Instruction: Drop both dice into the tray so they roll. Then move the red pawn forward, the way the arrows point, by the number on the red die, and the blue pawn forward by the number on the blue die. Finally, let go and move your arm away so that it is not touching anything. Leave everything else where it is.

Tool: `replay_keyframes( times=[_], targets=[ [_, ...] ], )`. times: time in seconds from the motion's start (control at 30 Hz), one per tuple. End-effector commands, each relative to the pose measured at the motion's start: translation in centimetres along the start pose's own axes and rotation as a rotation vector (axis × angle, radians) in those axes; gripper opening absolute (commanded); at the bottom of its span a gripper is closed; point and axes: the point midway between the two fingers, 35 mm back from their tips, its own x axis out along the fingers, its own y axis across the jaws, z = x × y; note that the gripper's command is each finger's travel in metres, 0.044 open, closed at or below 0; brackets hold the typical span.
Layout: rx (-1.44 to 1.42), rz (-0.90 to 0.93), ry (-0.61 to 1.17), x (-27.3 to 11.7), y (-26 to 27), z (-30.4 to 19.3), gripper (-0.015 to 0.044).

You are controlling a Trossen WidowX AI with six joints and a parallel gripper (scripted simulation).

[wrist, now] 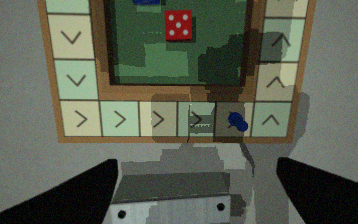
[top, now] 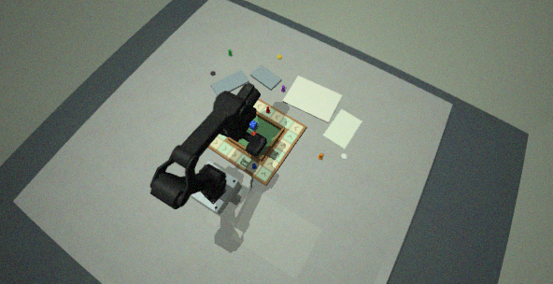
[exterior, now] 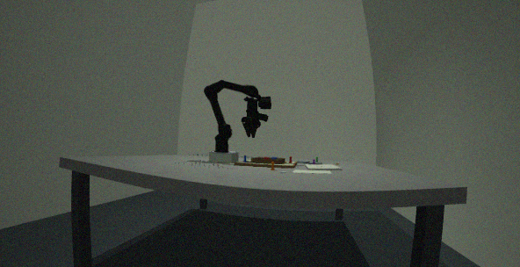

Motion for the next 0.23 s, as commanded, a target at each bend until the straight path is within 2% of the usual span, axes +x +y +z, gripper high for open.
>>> replay_keyframes(
  times=[0.0,0.2],
  targets=[
    [-0.032,-0.005,0.003,-1.38,1.02,-0.31,0.0440],
    [-0.018,0.000,0.001,-0.55,0.48,-0.11,0.0440]
  ],
)
